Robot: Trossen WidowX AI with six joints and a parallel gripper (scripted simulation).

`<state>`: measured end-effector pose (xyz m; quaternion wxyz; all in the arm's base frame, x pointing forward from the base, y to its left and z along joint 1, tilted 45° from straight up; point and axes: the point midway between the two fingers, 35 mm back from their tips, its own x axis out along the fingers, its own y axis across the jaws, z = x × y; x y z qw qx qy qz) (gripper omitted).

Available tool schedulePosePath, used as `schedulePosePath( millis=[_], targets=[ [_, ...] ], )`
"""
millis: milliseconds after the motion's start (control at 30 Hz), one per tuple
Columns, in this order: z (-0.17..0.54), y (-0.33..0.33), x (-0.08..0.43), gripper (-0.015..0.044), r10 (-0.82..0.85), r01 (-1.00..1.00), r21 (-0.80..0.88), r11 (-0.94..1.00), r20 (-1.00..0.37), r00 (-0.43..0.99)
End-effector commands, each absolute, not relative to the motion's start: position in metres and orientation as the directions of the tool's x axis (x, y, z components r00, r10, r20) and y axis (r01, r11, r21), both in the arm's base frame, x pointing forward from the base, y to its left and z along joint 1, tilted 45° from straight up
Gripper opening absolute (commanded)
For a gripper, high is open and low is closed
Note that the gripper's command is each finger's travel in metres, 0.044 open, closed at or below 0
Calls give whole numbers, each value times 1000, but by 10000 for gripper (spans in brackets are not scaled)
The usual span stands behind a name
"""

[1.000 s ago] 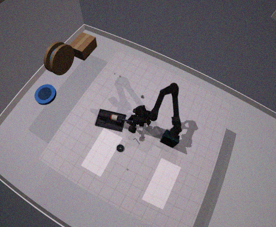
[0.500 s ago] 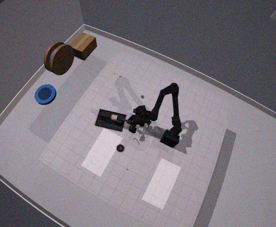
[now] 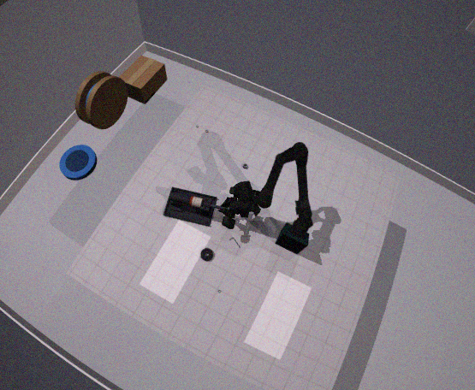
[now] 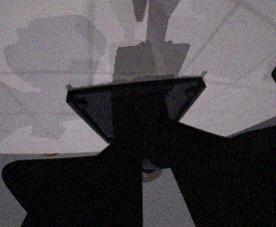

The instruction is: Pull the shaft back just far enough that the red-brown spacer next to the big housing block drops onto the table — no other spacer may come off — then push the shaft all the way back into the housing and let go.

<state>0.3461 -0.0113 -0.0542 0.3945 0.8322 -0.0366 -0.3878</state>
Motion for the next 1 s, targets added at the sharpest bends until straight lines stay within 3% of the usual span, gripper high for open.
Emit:
schedulePosePath(
  millis=[0, 967],
  targets=[
    [-54, -11, 345, 0, -365, 249, 685, -684, -617, 697],
    [-54, -12, 341, 0, -365, 249, 685, -684, -618, 696]
  ],
)
